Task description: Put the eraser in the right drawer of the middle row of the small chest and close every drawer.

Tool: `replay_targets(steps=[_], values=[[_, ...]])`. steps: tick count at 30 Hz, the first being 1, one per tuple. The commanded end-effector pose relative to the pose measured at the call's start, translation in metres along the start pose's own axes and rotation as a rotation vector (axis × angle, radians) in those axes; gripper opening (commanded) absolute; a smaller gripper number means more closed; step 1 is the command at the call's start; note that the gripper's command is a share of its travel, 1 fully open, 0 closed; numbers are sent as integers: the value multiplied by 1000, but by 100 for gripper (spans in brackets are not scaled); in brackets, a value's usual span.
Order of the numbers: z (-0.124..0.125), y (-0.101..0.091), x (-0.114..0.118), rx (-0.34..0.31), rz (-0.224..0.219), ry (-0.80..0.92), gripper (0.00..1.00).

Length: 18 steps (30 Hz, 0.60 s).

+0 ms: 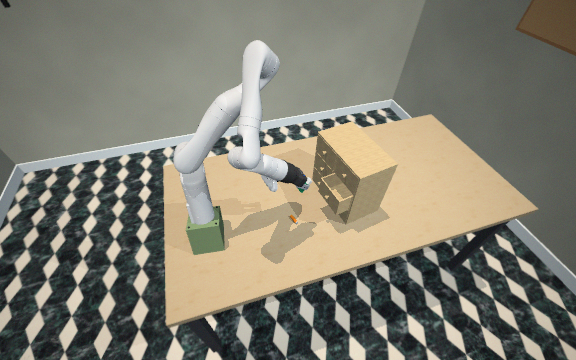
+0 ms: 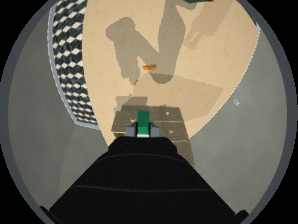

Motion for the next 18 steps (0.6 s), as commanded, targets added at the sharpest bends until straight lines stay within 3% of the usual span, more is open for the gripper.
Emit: replay_targets(steps=[1, 18], values=[[4, -2, -4, -3, 9, 14, 45], [5, -2, -5, -39, 7, 13, 45]])
Point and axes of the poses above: the point where the finger pads meet when closed, its own y axis out along the fingers, its own x axis across the jaws, z = x × y, the point moved 2 cm from there along -y, back along the fingers, and after that the axes turned 4 degrees about y, right-handed, at the moved point
